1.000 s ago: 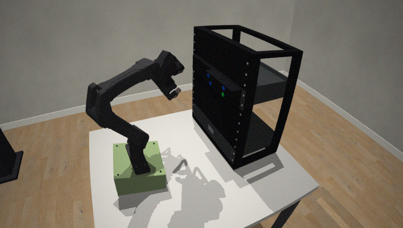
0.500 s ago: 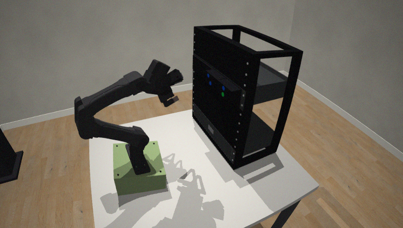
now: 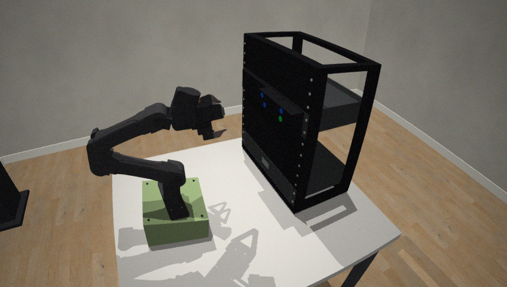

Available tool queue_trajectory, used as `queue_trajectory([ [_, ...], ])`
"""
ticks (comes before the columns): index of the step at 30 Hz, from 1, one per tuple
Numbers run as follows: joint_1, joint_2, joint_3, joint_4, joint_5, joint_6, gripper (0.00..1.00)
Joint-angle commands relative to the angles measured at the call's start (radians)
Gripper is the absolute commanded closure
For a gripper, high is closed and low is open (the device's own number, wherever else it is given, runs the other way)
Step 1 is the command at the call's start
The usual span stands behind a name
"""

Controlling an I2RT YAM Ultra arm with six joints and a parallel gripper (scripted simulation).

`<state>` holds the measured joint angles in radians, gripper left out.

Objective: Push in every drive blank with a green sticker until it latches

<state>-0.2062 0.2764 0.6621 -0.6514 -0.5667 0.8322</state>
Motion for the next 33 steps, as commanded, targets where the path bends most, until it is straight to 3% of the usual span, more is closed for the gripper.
queue_trajectory([
  [1,-0.067,-0.042,-0.024,0.050,-0.087,0.082,0.00],
  [15,-0.413,-0.184,-0.108,0.169,-0.237,0.409,0.00],
  [17,-0.413,-0.184,-0.108,0.169,-0.237,0.409,0.00],
  [18,-0.459,-0.195,-0.119,0.187,-0.270,0.442,0.00],
  [25,-0.587,-0.238,-0.146,0.246,-0.299,0.609,0.00],
  [33,-0.682,-0.265,-0.167,0.299,-0.312,0.750,0.00],
])
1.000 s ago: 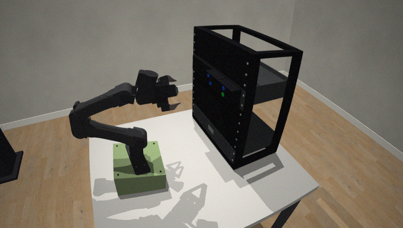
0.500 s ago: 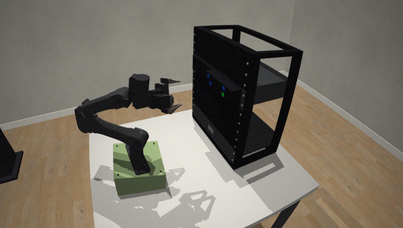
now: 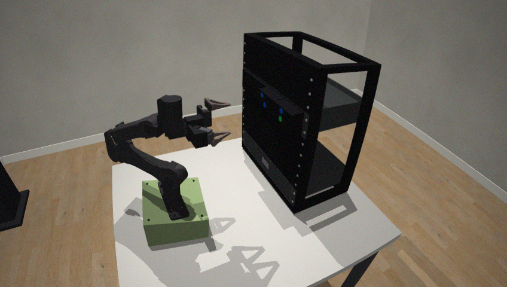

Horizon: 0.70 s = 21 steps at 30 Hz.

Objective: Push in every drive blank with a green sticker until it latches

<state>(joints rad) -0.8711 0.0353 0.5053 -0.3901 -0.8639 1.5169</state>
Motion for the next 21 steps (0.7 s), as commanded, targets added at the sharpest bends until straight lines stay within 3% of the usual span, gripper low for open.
queue_trajectory([
  [1,-0.017,-0.024,-0.010,0.037,-0.015,0.066,0.00],
  [11,-0.116,-0.034,-0.030,0.092,-0.062,0.177,0.00],
  [21,-0.148,-0.033,-0.027,0.110,-0.095,0.195,0.00],
])
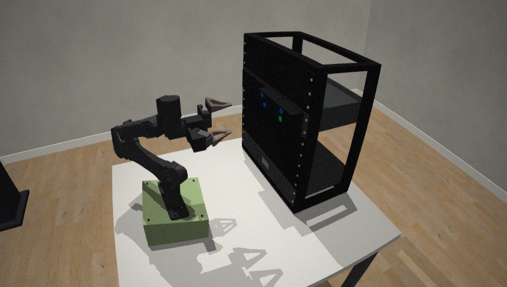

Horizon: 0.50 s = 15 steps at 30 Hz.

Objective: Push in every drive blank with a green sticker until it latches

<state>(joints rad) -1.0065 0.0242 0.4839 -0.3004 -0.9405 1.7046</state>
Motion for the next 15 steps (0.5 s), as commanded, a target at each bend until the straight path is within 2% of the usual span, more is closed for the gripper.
queue_trajectory([
  [1,-0.015,-0.022,-0.006,0.022,-0.020,0.008,0.00],
  [15,-0.026,-0.023,-0.007,0.027,-0.032,0.013,0.00],
])
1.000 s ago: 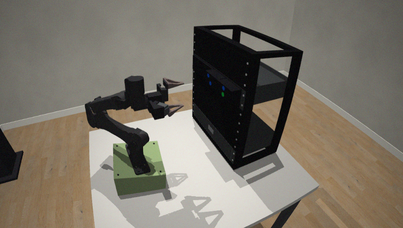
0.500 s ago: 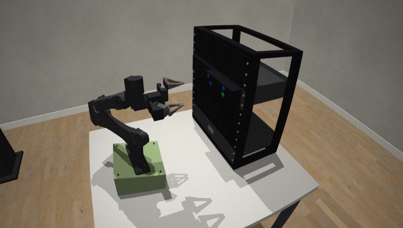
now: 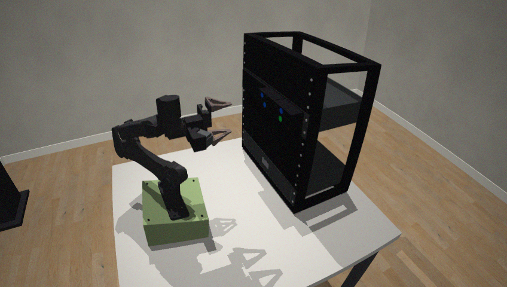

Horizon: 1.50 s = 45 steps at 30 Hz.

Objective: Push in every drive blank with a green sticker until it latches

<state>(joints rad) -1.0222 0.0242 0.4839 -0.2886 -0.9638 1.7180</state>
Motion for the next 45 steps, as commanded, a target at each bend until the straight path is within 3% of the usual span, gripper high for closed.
queue_trajectory([
  [1,-0.010,-0.023,-0.007,0.015,-0.008,0.000,0.00],
  [16,0.025,-0.024,0.015,-0.003,0.016,-0.009,0.00],
  [33,0.157,0.024,0.034,-0.033,0.136,-0.053,0.00],
  [45,0.378,0.045,0.040,-0.046,0.343,-0.096,0.00],
])
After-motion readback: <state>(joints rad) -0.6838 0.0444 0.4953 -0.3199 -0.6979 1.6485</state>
